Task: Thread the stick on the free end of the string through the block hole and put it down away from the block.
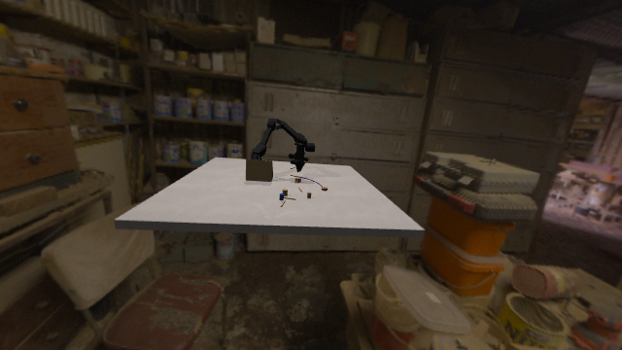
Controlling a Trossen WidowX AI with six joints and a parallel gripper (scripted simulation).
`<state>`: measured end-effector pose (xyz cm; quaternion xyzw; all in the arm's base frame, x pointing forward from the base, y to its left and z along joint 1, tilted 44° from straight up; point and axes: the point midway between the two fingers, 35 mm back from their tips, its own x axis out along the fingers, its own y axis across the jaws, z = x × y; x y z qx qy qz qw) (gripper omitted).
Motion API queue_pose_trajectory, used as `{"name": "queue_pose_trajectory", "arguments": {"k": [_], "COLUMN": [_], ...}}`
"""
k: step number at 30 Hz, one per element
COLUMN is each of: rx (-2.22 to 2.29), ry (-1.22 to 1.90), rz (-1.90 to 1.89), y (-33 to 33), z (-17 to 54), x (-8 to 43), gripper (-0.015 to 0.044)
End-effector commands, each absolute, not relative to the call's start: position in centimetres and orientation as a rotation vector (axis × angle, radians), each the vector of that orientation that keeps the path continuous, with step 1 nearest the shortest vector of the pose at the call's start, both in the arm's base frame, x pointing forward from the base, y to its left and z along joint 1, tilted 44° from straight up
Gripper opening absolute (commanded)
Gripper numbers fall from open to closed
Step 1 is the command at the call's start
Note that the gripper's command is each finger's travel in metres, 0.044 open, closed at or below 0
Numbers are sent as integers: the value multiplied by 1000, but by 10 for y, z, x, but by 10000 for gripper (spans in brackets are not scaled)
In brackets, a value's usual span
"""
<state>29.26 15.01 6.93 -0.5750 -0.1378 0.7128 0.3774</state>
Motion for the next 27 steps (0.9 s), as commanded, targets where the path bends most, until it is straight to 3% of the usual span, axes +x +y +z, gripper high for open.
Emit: {"name": "queue_pose_trajectory", "arguments": {"k": [1, 27], "rx": [-1460, -1457], "ry": [-344, -347], "rz": [1826, 1825], "y": [155, 177], "z": [62, 40], "x": [291, 287], "gripper": [124, 124]}}
